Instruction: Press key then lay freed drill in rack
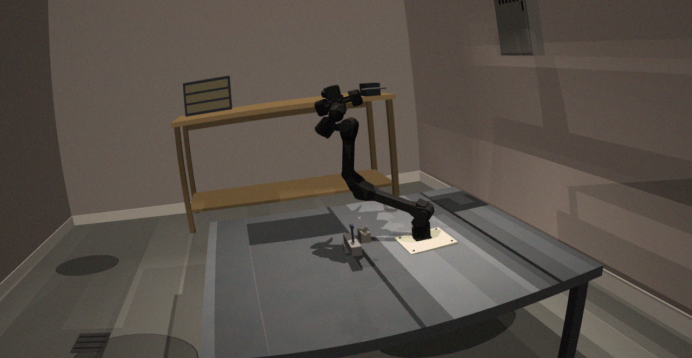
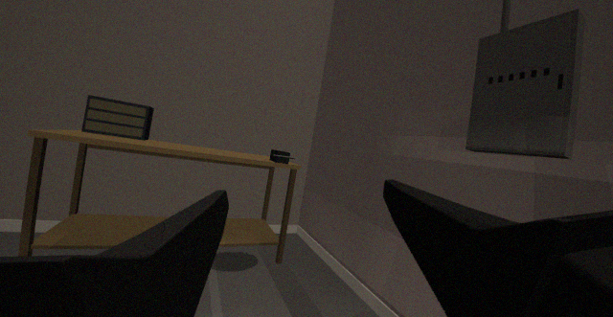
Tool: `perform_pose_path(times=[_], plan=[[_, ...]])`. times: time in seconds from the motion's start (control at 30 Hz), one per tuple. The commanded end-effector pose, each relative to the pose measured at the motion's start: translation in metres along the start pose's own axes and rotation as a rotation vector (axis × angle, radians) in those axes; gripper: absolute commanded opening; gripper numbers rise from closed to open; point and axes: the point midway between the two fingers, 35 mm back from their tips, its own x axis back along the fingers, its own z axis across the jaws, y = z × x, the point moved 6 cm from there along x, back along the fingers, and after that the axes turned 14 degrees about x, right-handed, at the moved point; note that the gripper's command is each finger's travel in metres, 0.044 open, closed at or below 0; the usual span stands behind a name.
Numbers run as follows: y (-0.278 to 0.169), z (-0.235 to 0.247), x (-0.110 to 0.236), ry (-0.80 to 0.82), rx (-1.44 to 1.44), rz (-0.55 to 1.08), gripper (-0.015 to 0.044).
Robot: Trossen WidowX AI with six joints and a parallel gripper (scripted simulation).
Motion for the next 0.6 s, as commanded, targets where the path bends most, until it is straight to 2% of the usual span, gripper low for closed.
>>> perform_pose_path(times=[0.0,0.3,0.47,0.57], plan=[[0.000,0.000,0.000,0.000,0.000,0.000,0.0374],[0.002,-0.005,-0.002,-0.010,-0.003,-0.014,0.0138],[0.008,-0.059,-0.020,-0.144,-0.031,-0.078,0.0006],[0.008,-0.098,-0.027,-0.253,-0.047,-0.104,0.0000]])
